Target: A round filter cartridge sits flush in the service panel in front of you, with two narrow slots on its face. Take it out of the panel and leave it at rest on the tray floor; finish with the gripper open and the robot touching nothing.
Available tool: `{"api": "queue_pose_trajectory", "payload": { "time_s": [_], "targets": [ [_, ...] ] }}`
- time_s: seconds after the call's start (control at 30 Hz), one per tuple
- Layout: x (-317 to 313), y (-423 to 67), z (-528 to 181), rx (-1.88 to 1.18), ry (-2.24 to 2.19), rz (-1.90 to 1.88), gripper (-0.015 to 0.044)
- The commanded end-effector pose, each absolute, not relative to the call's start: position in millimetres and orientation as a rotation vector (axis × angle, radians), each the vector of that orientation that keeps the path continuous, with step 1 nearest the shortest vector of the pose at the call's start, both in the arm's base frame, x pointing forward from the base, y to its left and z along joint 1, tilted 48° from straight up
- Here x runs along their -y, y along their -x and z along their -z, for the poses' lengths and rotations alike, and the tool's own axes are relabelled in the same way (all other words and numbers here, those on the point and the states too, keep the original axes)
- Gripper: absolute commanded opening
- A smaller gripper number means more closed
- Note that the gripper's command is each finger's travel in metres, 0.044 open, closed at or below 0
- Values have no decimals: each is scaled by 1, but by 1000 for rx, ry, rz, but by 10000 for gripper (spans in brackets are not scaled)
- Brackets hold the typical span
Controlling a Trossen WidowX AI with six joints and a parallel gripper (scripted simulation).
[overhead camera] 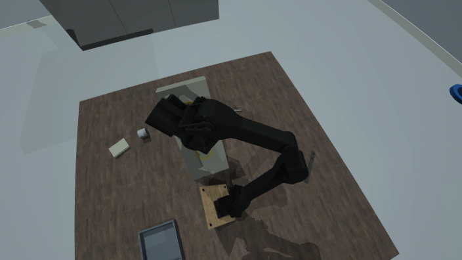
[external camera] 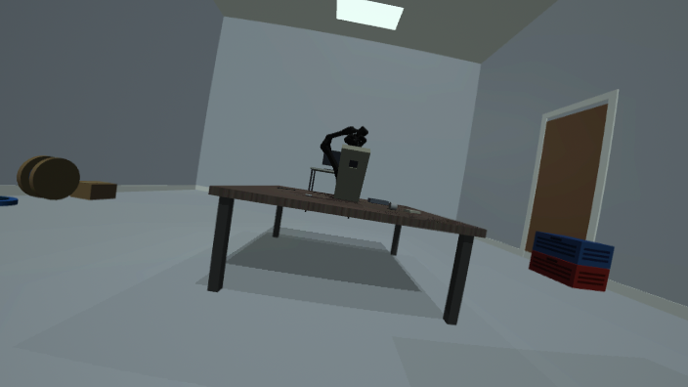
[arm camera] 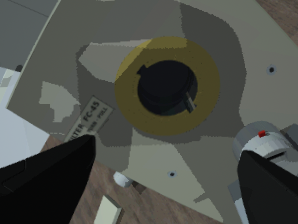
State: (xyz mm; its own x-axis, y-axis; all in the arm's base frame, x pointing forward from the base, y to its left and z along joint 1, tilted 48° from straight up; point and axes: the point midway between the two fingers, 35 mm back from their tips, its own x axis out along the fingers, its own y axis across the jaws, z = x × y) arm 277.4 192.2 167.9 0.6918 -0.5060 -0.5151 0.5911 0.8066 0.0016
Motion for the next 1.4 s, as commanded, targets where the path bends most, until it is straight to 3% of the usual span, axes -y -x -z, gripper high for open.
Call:
{"api": "queue_pose_trajectory", "payload": {
  "time_s": [0.0, 0.2, 1.37],
  "targets": [
    [-161, -264, -144, -775, 303, 555, 305],
    [-131, -246, -125, -1033, 745, 427, 305],
    [-101, -268, -97, -1032, 744, 427, 305]
  ]
}}
